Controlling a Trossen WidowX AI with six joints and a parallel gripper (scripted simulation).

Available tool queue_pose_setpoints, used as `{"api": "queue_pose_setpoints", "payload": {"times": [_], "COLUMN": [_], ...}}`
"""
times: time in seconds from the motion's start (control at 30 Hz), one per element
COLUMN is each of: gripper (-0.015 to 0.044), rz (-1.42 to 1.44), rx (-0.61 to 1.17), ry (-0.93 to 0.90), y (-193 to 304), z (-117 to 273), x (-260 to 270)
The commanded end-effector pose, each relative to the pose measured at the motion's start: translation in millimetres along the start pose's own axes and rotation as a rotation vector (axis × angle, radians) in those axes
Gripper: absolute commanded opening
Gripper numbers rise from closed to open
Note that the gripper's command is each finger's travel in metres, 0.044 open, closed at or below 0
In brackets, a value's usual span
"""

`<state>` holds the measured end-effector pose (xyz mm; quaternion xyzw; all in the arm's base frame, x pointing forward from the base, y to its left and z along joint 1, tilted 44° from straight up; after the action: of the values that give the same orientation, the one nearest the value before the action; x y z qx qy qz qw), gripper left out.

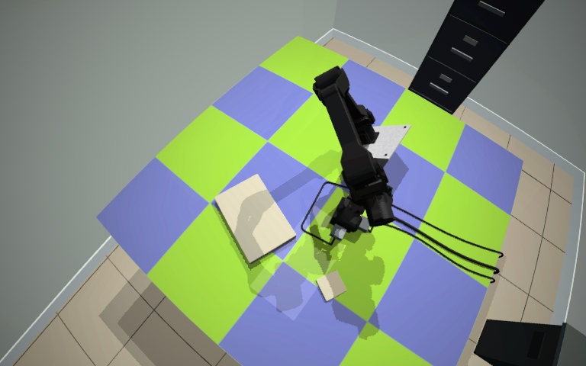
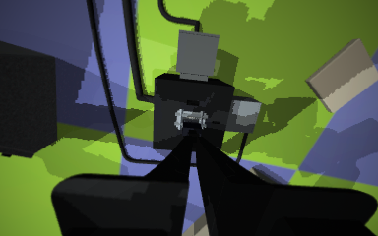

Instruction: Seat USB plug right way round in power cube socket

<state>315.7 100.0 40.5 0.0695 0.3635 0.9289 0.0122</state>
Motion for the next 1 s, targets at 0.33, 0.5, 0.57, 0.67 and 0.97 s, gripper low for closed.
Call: {"api": "queue_pose_setpoints", "payload": {"times": [0.33,0.5,0.57,0.67,0.97], "gripper": [0.0,0.0,0.0,0.0,0.0], "rz": [0.006,0.006,0.006,0.006,0.006], "rx": [0.003,0.003,0.003,0.003,0.003], "ry": [0.003,0.003,0.003,0.003,0.003], "y": [0.0,0.0,0.0,0.0,0.0], "z": [-2.1,-2.7,-3.0,-3.3,-4.4], "x": [-0.3,-0.3,-0.3,-0.3,-0.3]}}
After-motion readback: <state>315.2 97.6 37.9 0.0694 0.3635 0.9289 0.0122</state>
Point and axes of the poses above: the point midway between the two fingers, 35 mm back from their tips, its own z axis back along the fingers, its own x axis across the jaws, y = z × x, the point moved 6 cm from there along z, back along the fingers, and after that the axes turned 1 degree about z, right-handed, at the moved point
